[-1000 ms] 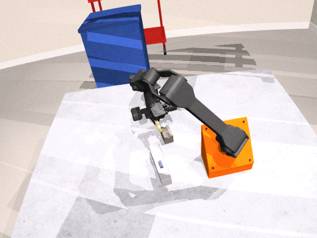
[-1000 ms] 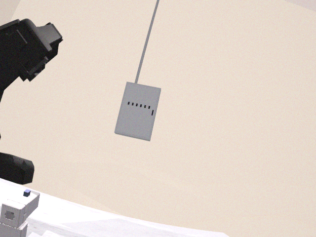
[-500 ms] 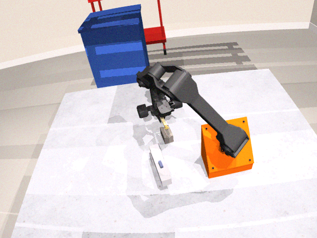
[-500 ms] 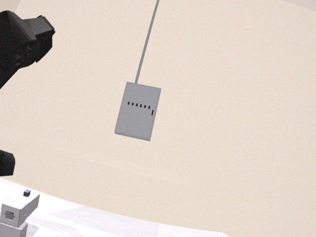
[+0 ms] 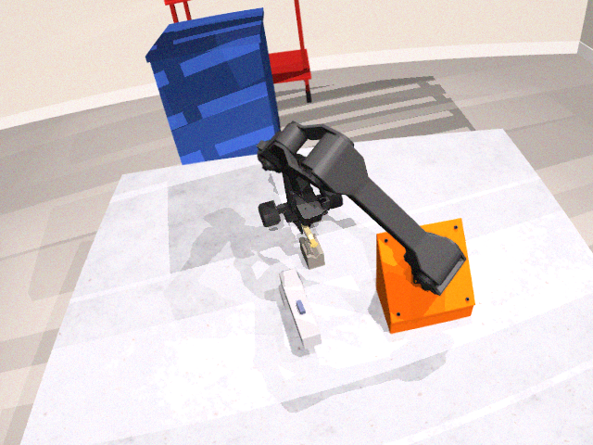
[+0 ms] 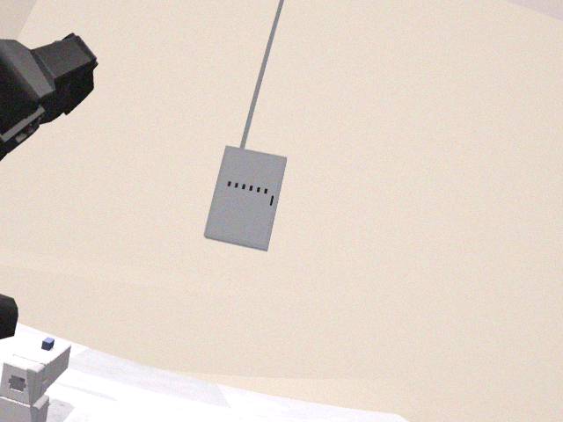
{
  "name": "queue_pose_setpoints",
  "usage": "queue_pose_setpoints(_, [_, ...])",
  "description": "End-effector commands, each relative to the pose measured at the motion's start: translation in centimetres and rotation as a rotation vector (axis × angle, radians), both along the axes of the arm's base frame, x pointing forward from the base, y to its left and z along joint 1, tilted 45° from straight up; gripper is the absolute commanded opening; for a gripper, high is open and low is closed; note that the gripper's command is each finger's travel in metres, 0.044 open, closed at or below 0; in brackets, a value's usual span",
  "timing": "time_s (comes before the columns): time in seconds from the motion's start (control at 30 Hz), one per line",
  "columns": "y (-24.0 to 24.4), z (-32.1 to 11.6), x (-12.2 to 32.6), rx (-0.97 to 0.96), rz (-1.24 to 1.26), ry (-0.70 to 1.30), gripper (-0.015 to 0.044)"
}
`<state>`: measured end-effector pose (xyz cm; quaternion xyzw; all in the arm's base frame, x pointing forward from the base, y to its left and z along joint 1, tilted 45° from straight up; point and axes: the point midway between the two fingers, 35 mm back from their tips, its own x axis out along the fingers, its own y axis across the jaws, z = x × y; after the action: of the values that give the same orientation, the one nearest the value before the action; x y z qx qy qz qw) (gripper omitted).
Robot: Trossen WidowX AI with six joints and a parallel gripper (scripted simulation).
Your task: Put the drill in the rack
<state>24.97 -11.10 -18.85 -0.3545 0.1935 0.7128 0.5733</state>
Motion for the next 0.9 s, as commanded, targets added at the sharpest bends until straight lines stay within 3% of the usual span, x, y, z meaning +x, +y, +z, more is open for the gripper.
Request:
queue_pose_setpoints(0.0, [0.7,-0.4,-0.4,0.007,-0.005,0.008,0.0])
queue_pose_setpoints(0.87, [2.4,-2.3,-0.4,0.009,-0.005,0.007,0.0])
